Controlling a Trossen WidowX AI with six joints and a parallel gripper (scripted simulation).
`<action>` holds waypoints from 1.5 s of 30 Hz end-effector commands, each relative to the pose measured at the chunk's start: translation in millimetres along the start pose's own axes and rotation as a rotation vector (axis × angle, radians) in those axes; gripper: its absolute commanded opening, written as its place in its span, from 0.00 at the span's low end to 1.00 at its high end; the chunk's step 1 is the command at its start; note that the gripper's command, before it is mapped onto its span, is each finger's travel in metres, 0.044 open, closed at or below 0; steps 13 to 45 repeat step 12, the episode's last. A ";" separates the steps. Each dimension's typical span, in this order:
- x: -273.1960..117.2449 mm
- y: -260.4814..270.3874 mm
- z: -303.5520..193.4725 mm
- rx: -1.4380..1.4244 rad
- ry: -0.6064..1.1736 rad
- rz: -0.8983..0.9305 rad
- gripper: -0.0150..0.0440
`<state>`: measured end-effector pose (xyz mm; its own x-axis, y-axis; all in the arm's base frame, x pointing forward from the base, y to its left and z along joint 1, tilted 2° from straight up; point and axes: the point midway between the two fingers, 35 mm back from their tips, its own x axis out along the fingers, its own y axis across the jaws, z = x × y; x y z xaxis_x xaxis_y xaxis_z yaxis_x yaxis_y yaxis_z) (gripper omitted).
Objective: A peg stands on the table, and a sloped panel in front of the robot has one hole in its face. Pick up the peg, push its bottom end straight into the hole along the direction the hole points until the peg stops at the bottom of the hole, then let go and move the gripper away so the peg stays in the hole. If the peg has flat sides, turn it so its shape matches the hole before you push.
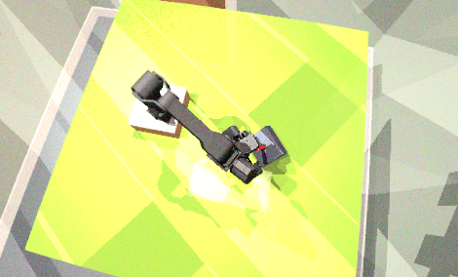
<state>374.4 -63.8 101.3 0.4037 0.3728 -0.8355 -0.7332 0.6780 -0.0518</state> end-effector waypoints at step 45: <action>-13.9 -0.1 0.7 -0.006 -0.004 -0.003 1.00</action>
